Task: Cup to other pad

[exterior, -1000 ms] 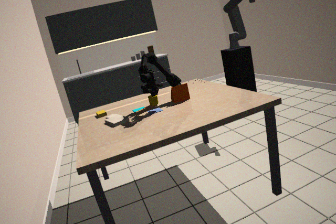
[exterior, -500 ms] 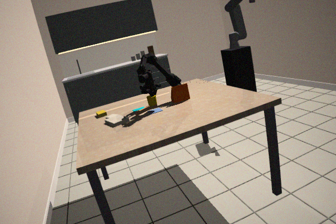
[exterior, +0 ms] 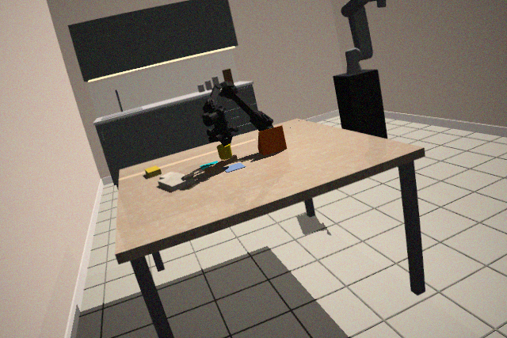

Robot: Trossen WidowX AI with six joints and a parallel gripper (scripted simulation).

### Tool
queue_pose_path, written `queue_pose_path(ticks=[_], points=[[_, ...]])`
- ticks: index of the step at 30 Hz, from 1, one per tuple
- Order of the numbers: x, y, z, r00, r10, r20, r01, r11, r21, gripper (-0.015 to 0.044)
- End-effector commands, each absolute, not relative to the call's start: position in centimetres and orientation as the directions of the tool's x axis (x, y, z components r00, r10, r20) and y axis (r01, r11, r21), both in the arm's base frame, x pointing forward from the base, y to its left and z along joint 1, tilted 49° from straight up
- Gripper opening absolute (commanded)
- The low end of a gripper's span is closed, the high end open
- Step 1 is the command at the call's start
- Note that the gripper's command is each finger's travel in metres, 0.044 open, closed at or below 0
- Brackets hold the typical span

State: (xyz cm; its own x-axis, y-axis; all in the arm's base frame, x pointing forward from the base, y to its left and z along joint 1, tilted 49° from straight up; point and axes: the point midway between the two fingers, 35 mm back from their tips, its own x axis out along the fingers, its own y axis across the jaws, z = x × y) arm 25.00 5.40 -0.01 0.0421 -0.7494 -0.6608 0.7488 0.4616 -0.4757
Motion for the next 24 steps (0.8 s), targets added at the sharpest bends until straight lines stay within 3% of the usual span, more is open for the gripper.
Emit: queue_pose_path(ticks=[1, 24], points=[[25.9, 4.8, 1.1, 0.055, -0.746, -0.664, 0.751, 0.468, -0.465, 0.0], [29.2, 1.3, 5.3, 0.056, -0.748, -0.661, 0.752, 0.467, -0.465, 0.0]])
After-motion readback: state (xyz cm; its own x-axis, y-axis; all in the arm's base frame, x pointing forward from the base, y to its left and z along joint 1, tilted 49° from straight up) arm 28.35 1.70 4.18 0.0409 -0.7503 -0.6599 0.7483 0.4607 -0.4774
